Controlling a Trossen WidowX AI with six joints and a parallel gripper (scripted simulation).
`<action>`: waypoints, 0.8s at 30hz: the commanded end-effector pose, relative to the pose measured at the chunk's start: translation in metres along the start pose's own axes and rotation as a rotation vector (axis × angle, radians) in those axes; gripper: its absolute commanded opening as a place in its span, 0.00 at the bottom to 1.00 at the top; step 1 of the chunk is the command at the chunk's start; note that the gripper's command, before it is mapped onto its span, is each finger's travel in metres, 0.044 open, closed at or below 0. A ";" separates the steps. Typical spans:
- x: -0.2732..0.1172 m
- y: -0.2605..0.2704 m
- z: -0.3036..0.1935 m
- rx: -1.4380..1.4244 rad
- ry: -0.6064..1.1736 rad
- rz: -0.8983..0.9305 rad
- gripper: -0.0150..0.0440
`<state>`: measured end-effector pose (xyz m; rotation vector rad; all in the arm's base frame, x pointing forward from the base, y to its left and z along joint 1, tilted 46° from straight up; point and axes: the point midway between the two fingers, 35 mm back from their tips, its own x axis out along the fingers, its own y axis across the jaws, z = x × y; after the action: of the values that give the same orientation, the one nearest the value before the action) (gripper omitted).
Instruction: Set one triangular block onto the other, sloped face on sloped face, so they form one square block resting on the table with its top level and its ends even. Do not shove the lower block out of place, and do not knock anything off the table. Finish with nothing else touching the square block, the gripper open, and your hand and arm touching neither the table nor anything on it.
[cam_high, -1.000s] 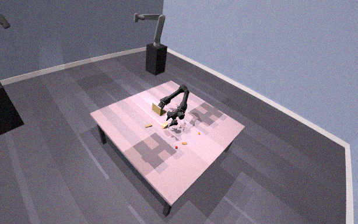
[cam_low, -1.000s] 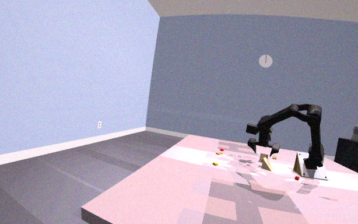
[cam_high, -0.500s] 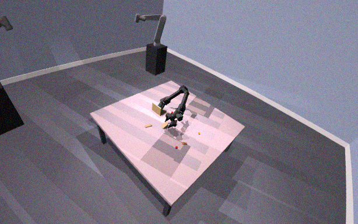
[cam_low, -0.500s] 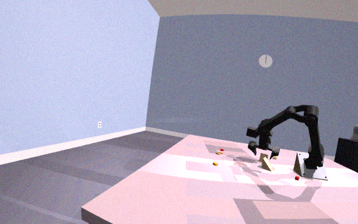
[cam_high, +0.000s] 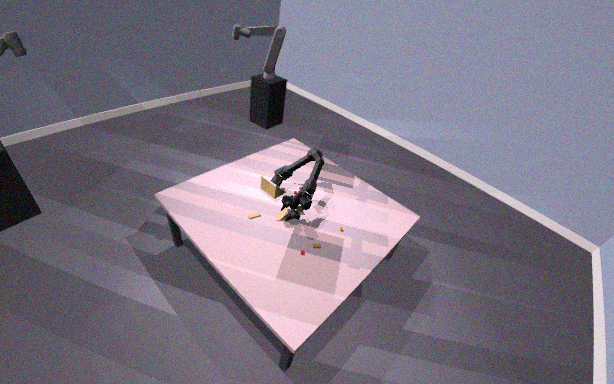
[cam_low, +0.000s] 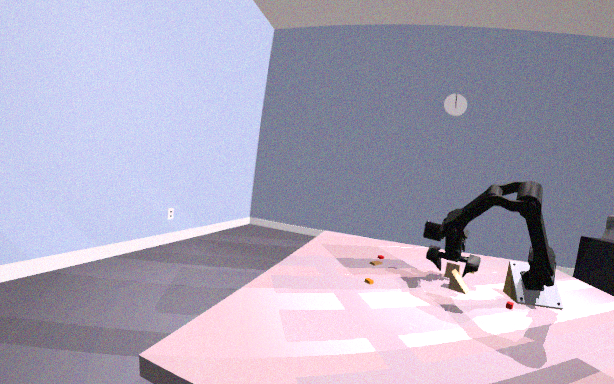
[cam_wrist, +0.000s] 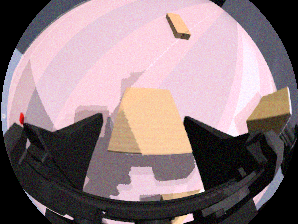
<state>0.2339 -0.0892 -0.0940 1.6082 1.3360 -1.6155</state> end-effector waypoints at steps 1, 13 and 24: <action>0.004 -0.004 0.000 0.007 0.004 -0.012 0.82; 0.004 -0.004 0.000 0.007 0.004 -0.012 0.59; 0.000 -0.002 0.002 0.002 0.000 -0.007 0.25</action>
<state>0.2298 -0.0885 -0.0951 1.6098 1.3449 -1.6294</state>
